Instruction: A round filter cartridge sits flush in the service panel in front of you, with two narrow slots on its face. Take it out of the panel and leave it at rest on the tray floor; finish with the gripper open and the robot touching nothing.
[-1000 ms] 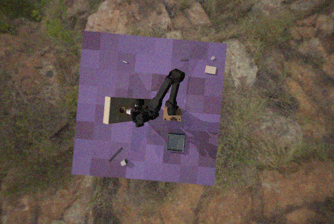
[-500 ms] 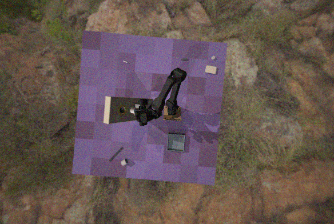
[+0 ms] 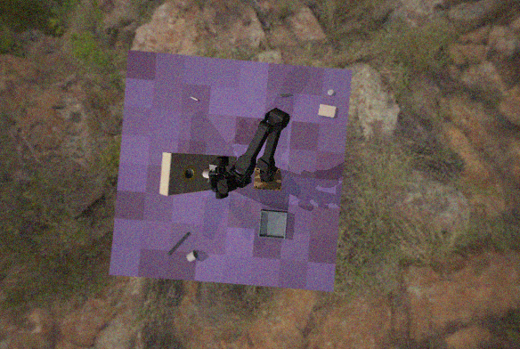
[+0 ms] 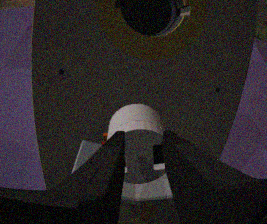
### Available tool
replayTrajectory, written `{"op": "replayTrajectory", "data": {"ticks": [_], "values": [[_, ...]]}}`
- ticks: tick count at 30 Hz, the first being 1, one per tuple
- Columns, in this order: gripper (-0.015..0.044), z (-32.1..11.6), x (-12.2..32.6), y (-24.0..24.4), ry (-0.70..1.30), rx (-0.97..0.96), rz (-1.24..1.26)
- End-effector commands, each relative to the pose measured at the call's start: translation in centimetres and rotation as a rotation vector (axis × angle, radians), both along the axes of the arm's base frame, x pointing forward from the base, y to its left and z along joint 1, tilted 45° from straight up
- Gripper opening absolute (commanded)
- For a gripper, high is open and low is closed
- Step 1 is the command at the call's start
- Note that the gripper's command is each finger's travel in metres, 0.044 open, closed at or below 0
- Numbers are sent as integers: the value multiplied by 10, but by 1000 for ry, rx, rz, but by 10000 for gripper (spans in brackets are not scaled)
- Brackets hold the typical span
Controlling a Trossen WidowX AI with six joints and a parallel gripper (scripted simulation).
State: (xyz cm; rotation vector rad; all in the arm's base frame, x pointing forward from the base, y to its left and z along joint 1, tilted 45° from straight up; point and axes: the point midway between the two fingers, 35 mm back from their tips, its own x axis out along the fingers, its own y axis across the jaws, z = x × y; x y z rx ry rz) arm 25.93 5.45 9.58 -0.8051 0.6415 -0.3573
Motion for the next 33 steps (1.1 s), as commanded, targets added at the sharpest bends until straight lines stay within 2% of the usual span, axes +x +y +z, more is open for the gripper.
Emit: {"op": "replayTrajectory", "data": {"ticks": [1, 7, 11, 19, 24, 26, 29, 33], "values": [[101, 2, 1, 1, -1, -3, 1], [101, 43, 36, 36, -1, -3, 1], [101, 48, 40, 39, -1, -3, 1], [311, 91, 40, 83, -1, 3, 2], [440, 96, 40, 88, -2, 3, 3], [387, 86, 38, 81, 23, 15, -22], [309, 49, 24, 50, 125, 66, -153], [305, 13, -3, 12, 233, 115, -348]]}}
